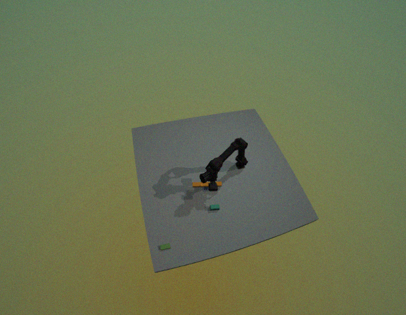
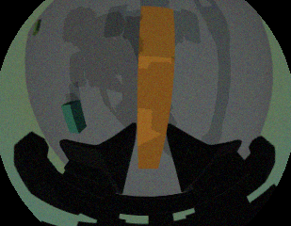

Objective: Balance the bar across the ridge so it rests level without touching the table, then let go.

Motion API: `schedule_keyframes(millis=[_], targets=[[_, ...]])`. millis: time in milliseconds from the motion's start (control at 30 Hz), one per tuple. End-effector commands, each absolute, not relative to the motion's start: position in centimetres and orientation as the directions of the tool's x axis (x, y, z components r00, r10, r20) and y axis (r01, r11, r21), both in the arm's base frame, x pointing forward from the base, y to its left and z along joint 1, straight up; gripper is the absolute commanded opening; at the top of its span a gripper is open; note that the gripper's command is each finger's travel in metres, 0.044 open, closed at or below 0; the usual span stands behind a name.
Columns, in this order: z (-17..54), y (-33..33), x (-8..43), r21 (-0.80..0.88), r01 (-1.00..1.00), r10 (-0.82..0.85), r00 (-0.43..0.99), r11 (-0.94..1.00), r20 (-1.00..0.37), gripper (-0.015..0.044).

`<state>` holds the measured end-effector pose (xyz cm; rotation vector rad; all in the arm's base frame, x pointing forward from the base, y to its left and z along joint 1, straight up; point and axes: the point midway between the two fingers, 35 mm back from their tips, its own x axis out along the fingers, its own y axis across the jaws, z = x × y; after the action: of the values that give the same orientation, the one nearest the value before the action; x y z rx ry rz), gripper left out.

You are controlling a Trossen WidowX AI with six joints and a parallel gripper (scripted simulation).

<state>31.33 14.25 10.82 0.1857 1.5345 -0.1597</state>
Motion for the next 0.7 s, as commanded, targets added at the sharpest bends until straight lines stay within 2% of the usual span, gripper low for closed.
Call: schedule_keyframes(millis=[0, 167, 500, 667], targets=[[10.8, 14.3, 31.3, 0.020, 0.219, 0.013, 0.031, 0.976, -0.999, 0.0185], [10.8, 14.3, 31.3, 0.020, 0.219, 0.013, 0.031, 0.976, -0.999, 0.0185], [10.8, 14.3, 31.3, 0.020, 0.219, 0.013, 0.031, 0.976, -0.999, 0.0440], [12.4, 14.3, 31.5, 0.020, 0.219, 0.013, 0.031, 0.976, -0.999, 0.0440]])
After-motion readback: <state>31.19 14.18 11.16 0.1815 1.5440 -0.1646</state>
